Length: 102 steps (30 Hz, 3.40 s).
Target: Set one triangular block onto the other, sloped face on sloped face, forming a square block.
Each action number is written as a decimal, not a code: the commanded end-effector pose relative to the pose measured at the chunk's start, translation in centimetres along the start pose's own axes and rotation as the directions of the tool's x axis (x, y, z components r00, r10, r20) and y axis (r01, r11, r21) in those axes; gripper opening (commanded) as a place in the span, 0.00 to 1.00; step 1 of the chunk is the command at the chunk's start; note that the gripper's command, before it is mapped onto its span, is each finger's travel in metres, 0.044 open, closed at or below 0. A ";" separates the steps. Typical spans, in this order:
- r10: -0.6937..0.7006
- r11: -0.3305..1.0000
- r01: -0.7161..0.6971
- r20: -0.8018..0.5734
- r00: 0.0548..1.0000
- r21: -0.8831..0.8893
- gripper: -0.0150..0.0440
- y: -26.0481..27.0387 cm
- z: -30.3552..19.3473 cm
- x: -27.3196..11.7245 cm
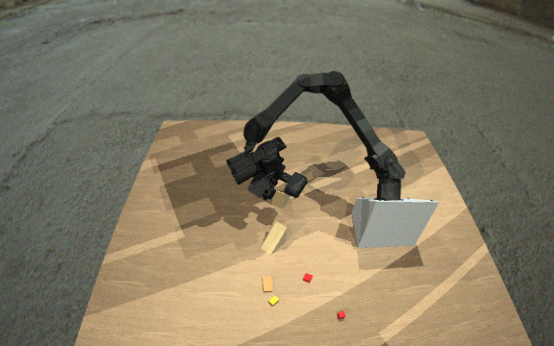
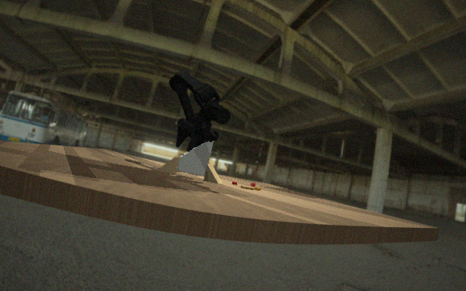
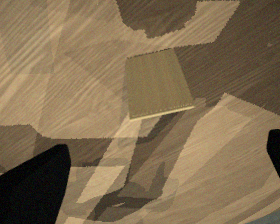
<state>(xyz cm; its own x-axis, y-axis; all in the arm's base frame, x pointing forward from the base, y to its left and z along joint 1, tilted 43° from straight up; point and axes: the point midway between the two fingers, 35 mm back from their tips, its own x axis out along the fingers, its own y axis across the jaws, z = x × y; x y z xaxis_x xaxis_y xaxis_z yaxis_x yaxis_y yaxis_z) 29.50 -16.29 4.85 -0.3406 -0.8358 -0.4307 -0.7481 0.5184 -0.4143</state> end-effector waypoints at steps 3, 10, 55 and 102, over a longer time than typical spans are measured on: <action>-0.012 0.987 0.007 -0.032 0.999 -0.159 1.00 0.2 0.4 0.1; -0.012 0.987 0.007 -0.032 0.999 -0.159 1.00 0.2 0.4 0.1; -0.011 0.987 0.008 -0.018 1.000 -0.160 1.00 -0.1 0.7 7.0; -0.012 0.987 0.006 -0.035 0.999 -0.159 0.25 0.0 -0.1 10.0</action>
<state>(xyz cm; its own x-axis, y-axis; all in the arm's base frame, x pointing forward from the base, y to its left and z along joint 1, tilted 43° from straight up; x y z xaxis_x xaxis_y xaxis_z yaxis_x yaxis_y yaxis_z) 25.99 -24.67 0.50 -0.3510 -0.8482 -0.3967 -0.8342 0.4757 -0.2790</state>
